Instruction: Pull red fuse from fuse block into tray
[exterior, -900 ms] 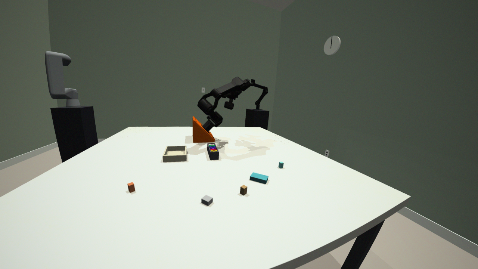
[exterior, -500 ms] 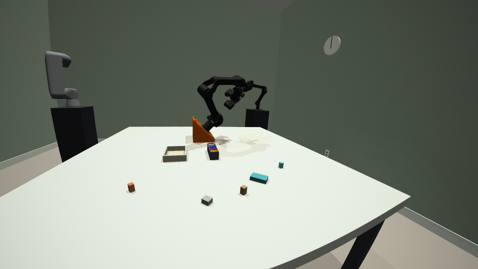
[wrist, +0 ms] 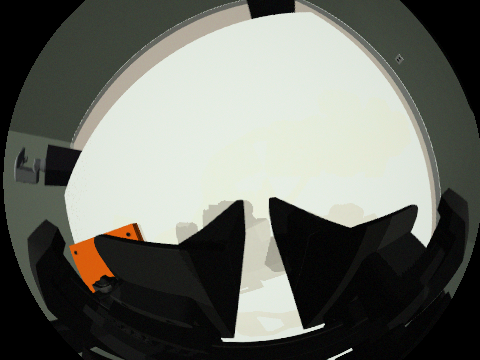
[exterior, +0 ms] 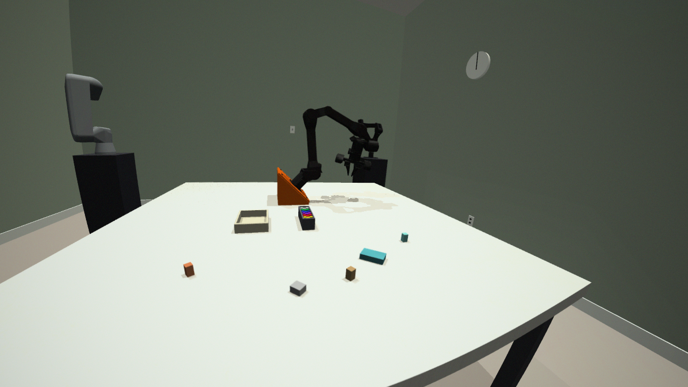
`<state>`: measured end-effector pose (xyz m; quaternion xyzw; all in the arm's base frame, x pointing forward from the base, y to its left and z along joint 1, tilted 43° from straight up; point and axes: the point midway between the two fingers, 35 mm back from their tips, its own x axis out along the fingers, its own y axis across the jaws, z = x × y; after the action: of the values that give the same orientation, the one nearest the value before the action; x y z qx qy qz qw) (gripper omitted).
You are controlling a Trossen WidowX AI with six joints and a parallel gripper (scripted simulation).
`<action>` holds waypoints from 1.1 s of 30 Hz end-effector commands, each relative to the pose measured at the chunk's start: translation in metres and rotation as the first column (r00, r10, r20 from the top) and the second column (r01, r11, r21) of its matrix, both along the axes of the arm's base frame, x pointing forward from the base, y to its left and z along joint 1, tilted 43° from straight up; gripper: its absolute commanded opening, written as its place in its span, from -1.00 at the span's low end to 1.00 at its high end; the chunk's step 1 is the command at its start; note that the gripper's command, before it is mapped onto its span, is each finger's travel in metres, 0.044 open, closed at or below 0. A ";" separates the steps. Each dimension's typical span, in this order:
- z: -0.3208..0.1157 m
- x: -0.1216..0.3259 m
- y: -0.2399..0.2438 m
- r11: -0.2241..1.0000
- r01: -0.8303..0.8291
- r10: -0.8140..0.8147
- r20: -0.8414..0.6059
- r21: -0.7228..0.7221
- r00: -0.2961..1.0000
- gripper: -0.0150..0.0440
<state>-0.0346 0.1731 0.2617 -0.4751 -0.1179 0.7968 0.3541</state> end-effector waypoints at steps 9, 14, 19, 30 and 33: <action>-0.030 0.119 0.045 0.569 0.656 -0.822 -0.322 -0.496 0.470 -0.25; -0.052 0.185 0.036 0.210 0.669 -0.949 -0.314 -0.713 -0.037 -0.25; -0.075 0.237 0.011 -0.047 0.516 -0.857 -0.231 -0.855 -0.461 -0.25; -0.144 0.326 -0.095 -0.172 -0.248 -0.115 0.269 -0.953 -0.956 -0.25; -0.164 0.337 -0.132 -0.055 -0.435 0.113 0.427 -0.899 -0.897 -0.25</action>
<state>0.2856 0.0863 0.1212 -0.3677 -0.7039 -0.0428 -0.6062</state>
